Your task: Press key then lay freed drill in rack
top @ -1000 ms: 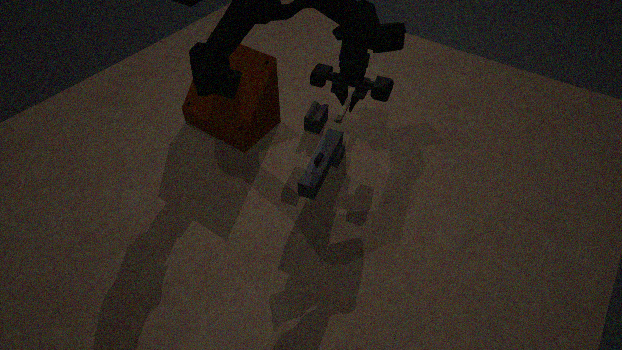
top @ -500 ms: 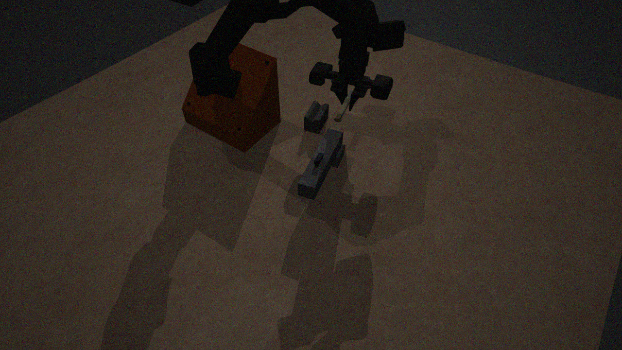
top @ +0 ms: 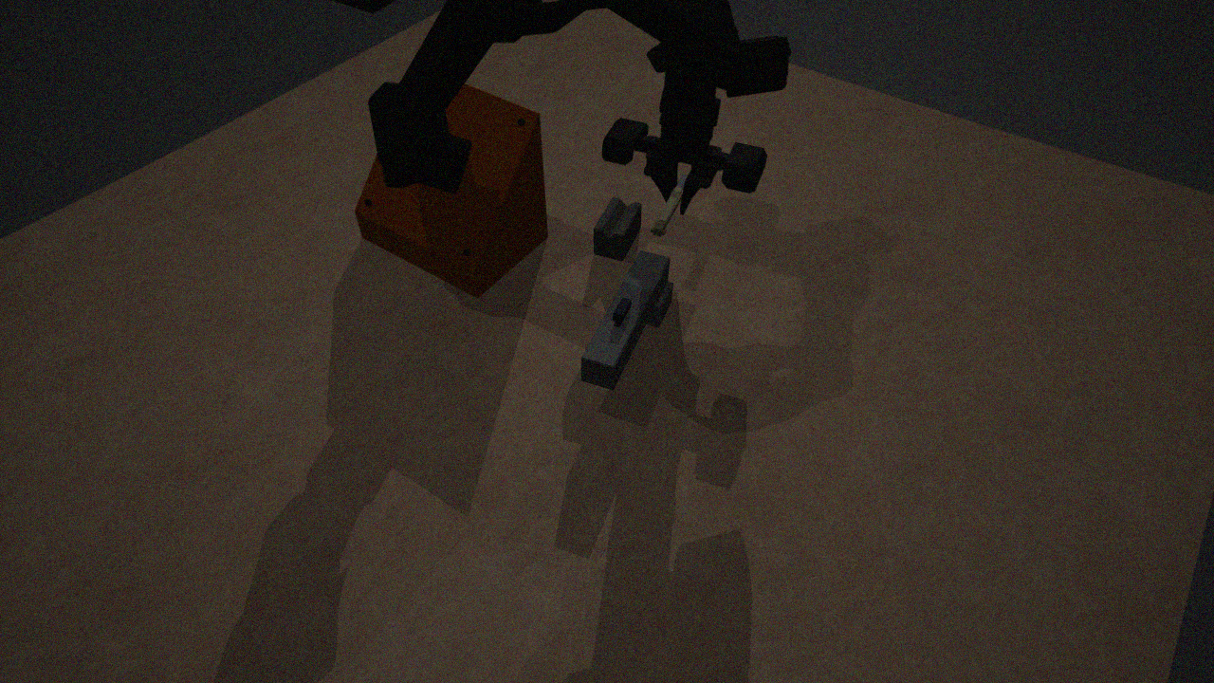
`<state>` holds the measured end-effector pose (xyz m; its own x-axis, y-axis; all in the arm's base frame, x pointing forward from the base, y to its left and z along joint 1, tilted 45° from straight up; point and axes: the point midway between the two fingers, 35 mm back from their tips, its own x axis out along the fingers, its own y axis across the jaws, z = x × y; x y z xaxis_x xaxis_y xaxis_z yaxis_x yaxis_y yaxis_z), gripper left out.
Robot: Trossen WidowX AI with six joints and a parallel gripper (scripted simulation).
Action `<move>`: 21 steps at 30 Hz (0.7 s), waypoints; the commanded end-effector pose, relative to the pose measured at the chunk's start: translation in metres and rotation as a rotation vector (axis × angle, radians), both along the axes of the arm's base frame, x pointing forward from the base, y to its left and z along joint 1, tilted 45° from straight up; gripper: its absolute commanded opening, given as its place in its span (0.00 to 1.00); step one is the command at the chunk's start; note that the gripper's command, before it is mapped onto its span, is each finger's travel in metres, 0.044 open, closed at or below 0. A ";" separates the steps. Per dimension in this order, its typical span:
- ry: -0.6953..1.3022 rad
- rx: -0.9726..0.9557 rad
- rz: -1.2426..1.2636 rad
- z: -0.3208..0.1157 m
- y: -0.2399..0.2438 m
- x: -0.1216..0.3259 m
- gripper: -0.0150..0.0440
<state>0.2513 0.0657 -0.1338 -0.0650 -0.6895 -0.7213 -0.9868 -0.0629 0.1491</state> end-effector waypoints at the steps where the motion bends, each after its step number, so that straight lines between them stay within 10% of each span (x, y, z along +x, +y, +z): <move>1: -0.006 0.005 -0.001 0.002 0.003 0.001 0.25; 21: -0.006 0.005 -0.001 0.005 0.005 0.001 0.25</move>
